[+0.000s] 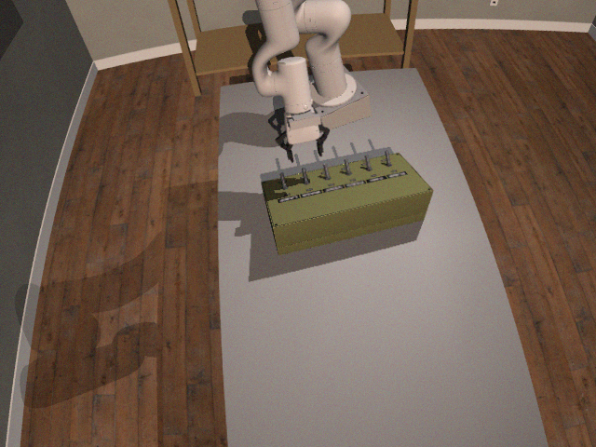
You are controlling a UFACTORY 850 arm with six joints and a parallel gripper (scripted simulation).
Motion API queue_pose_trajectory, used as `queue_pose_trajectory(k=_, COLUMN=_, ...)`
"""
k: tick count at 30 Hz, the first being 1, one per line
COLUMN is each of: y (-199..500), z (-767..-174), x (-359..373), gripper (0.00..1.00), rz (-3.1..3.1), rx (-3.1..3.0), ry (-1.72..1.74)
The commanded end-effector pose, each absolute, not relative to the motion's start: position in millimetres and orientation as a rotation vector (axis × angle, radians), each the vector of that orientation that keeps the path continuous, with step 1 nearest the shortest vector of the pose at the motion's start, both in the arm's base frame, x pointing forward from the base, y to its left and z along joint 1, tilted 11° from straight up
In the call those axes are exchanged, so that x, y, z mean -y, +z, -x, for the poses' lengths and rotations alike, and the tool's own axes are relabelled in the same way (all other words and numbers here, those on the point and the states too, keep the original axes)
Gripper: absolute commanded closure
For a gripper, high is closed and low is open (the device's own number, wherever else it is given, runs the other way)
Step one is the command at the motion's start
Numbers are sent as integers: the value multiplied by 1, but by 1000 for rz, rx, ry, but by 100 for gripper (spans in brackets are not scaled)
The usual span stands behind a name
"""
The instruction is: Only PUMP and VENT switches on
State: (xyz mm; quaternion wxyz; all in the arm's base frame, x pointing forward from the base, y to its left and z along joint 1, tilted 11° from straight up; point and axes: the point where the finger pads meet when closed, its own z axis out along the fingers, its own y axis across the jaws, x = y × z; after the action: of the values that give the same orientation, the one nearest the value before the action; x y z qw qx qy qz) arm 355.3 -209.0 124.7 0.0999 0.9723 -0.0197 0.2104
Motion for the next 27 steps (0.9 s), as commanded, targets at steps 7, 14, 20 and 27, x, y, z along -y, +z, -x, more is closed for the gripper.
queue_pose_trajectory(k=7, y=131, z=-354, x=241, gripper=0, rz=-2876, rx=58, ry=627)
queue_pose_trajectory(k=14, y=133, z=-353, x=248, gripper=0, rz=-2876, rx=58, ry=627)
queue_pose_trajectory(k=20, y=133, z=-353, x=250, gripper=0, rz=-2876, rx=58, ry=627)
queue_pose_trajectory(k=27, y=133, z=-353, x=250, gripper=0, rz=-2876, rx=58, ry=627)
